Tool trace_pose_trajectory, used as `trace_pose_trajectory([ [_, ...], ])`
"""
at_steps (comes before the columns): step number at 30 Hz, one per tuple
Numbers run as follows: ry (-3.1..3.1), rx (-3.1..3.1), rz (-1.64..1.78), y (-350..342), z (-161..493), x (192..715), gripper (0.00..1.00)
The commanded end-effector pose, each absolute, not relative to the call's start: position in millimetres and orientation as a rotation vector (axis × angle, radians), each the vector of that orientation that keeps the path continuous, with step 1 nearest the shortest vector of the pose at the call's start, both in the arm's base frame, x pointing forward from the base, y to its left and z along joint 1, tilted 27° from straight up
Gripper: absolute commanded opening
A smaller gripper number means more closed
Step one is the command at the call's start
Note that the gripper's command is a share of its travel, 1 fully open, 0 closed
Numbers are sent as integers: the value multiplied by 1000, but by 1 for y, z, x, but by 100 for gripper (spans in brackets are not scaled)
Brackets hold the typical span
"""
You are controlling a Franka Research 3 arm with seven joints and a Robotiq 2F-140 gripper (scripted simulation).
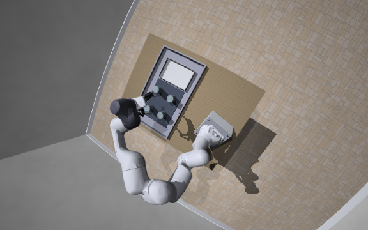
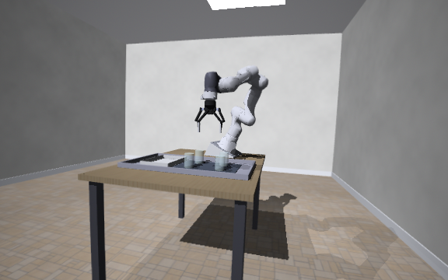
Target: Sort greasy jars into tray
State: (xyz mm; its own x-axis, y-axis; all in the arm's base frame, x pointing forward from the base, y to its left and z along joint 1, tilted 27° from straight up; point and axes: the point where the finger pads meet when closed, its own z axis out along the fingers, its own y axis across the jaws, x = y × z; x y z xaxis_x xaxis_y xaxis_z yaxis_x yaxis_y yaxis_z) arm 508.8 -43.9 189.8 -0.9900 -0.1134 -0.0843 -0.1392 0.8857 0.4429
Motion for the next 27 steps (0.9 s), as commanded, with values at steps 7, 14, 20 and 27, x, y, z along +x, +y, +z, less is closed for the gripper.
trace_pose_trajectory([
  [7,3004,-120,704,-44,191,512,0],
  [14,3004,-120,704,-44,191,512,0],
  [20,3004,-120,704,-44,191,512,0],
  [27,3004,-120,704,-44,191,512,0],
])
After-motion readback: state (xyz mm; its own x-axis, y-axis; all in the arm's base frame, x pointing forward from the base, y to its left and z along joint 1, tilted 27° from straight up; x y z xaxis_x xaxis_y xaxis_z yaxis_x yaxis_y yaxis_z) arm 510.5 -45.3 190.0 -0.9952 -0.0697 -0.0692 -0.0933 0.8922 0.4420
